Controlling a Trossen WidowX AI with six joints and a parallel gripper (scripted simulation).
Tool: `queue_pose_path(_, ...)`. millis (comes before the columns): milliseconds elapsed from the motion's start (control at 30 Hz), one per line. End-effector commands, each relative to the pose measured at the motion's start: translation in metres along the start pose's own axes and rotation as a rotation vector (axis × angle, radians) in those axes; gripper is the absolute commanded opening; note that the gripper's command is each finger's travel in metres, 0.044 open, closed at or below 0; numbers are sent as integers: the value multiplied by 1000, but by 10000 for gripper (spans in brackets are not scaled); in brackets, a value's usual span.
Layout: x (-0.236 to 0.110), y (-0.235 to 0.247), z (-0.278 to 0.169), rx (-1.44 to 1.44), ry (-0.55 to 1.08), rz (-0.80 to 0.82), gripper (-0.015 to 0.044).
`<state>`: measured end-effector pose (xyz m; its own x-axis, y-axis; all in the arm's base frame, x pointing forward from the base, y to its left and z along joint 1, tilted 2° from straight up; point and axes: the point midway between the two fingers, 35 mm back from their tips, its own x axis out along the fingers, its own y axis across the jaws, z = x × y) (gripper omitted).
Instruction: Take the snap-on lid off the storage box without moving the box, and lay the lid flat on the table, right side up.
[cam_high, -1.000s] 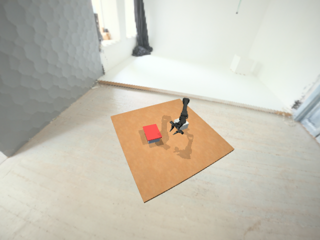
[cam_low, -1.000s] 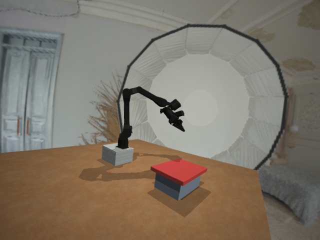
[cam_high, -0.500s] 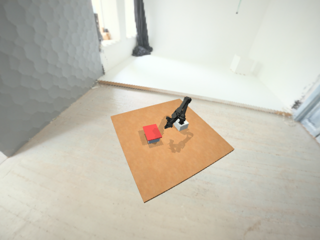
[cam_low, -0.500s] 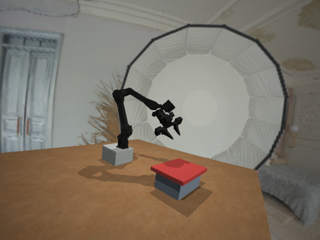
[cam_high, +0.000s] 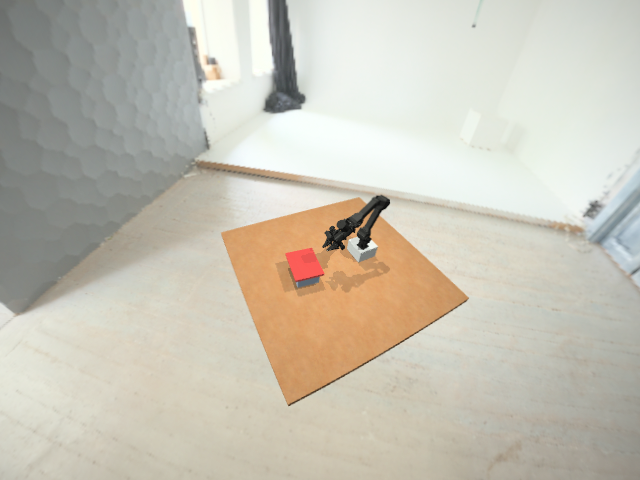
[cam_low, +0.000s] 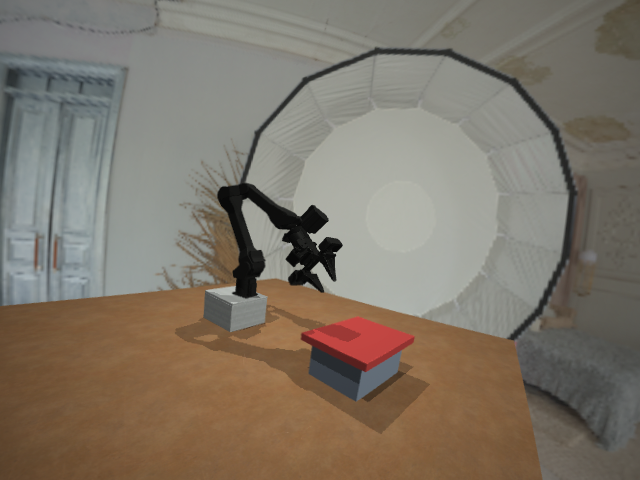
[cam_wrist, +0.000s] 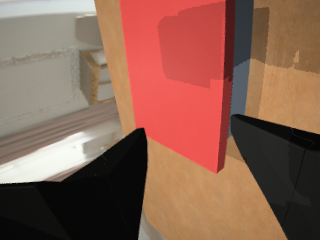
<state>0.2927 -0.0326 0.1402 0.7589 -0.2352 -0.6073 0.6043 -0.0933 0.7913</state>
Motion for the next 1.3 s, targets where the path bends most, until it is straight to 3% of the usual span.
queue_pose_path(0, 0, -4, 5, 81, 0, 6, 235)
queue_pose_path(333, 2, -6, 5, 81, 0, 6, 235)
queue_pose_path(533, 37, -48, 2, 80, 0, 5, 235)
queue_pose_path(1267, 62, -44, 1, 79, 0, 6, 235)
